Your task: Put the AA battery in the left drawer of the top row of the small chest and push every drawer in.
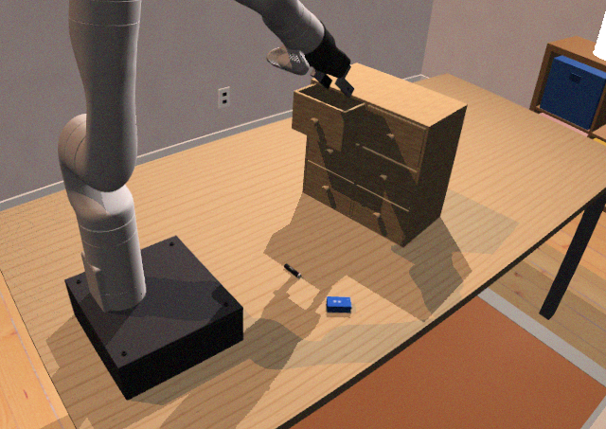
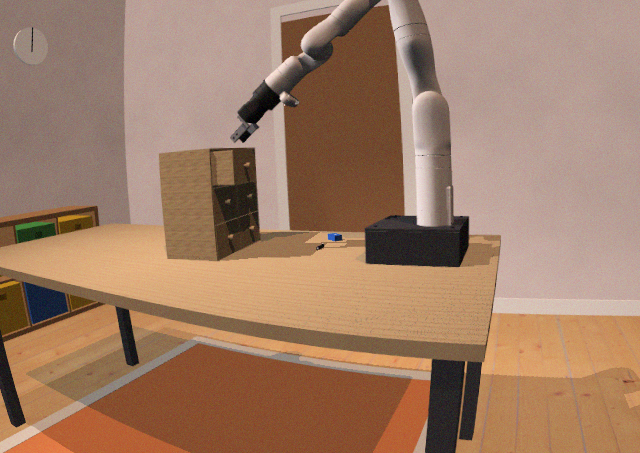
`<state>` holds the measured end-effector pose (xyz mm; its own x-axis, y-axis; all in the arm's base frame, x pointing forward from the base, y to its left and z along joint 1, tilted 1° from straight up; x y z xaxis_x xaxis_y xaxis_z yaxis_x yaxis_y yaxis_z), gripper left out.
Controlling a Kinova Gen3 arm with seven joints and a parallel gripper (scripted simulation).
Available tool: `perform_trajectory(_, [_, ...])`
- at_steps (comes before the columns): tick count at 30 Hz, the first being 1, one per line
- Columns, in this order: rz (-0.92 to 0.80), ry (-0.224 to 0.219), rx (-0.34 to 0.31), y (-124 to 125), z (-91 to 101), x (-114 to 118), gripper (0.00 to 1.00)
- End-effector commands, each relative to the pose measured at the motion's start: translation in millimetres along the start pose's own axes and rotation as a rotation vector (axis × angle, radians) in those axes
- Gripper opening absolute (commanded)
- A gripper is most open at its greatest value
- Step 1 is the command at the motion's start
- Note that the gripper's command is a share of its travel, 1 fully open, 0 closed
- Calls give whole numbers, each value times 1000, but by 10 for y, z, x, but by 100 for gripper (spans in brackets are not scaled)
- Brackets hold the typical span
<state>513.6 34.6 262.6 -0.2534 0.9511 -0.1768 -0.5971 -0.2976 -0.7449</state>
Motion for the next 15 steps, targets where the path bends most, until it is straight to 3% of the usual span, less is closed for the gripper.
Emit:
perform_trajectory(1, [-3,5,-7,15,74,-5,100])
perform_trajectory(15, [-3,0,1,316,462,71,100])
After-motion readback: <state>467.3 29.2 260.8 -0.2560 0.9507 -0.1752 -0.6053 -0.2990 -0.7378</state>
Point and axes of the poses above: the point where the finger pads meet when closed, its own z axis back along the fingers, its own x axis across the jaws, y = z × x, the point moved 2 cm from there along z, back along the fingers, and after that the axes turned 12 degrees about z, right-handed, at the moved point
